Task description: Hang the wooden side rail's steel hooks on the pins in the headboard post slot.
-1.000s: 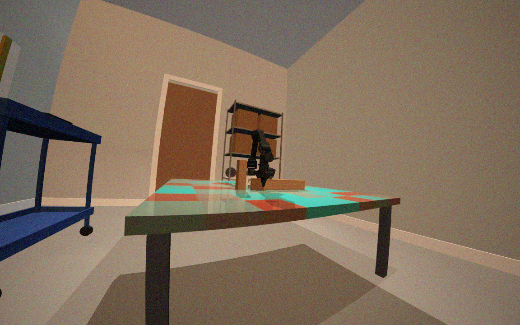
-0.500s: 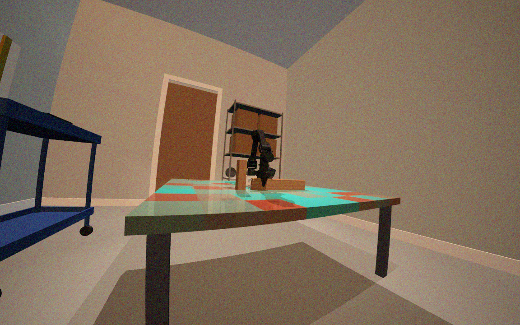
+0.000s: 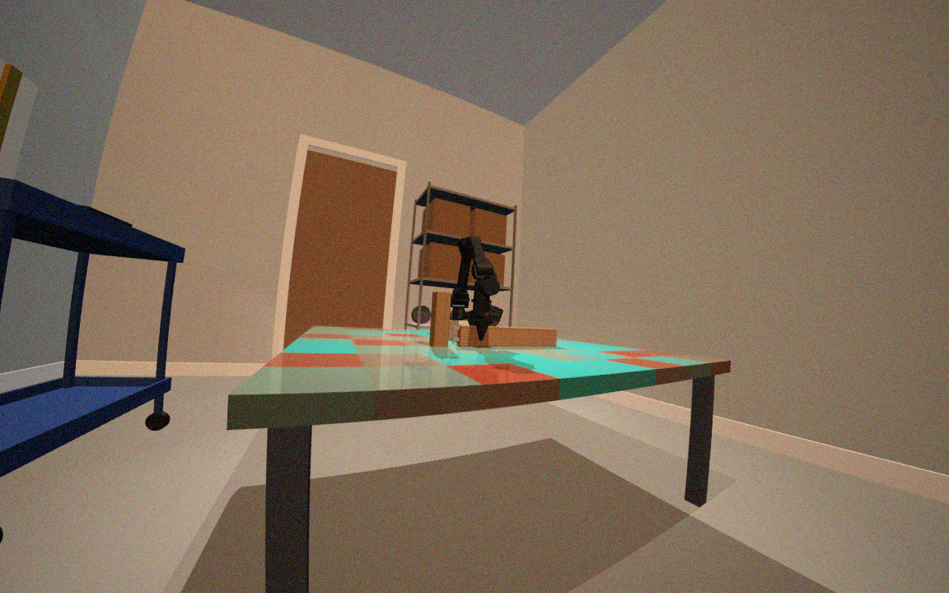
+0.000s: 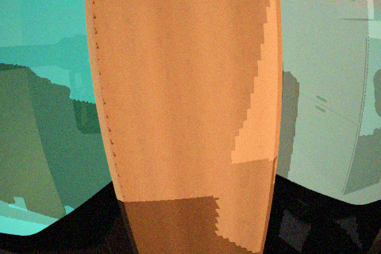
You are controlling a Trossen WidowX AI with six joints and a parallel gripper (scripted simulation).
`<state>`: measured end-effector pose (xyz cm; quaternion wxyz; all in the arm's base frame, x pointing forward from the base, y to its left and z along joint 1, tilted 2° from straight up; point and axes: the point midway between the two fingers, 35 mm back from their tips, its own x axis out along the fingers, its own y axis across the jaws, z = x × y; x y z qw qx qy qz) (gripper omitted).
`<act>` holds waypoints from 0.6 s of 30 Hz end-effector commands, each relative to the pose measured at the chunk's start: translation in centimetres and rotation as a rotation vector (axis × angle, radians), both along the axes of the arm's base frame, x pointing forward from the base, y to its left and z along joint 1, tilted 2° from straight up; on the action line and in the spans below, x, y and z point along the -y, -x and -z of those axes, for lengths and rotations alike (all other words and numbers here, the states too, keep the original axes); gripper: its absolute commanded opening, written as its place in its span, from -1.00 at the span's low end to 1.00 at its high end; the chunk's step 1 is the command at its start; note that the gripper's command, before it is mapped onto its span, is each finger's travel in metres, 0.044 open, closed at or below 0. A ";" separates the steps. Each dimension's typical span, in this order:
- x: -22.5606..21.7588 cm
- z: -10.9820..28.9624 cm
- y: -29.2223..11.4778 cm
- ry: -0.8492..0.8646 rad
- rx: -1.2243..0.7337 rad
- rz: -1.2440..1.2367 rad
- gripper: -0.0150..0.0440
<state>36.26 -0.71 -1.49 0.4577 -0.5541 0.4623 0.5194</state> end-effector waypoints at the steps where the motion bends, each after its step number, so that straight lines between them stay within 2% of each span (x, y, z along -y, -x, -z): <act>1: 0.0 -0.1 0.0 -0.006 0.004 0.014 -0.49; 18: 0.0 -0.4 0.0 -0.006 0.004 0.014 -0.49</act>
